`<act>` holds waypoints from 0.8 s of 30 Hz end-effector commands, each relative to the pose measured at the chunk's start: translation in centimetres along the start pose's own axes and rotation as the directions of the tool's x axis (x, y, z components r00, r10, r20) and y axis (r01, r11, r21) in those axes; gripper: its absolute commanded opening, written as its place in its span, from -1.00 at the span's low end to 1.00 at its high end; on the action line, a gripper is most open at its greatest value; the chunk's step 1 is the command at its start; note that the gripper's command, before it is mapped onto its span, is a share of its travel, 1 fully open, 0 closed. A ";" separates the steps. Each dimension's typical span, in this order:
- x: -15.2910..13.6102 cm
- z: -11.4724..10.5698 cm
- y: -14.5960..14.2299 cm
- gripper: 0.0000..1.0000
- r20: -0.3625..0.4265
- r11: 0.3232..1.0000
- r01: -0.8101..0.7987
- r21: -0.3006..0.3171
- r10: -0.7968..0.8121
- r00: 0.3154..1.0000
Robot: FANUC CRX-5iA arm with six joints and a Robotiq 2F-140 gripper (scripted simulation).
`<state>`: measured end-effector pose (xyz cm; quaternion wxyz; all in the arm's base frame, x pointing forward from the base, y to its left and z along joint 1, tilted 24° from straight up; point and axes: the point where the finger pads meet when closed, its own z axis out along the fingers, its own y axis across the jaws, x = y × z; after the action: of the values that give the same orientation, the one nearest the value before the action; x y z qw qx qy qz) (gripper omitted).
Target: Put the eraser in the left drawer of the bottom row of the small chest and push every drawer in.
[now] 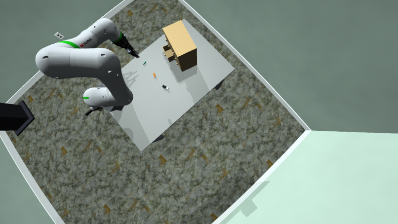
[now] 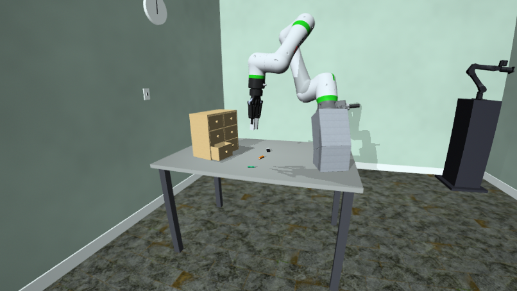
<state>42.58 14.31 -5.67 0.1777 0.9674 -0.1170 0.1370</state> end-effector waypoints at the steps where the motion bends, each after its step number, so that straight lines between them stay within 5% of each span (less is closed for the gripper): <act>1: 0.3 -0.2 0.3 -0.60 0.058 1.000 0.001 -0.023 0.000 0.998; 24: 0.1 -0.5 0.3 -0.60 0.087 1.000 0.001 -0.023 0.001 0.996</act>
<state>42.43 14.22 -5.17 0.1836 0.9704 -0.1260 0.0932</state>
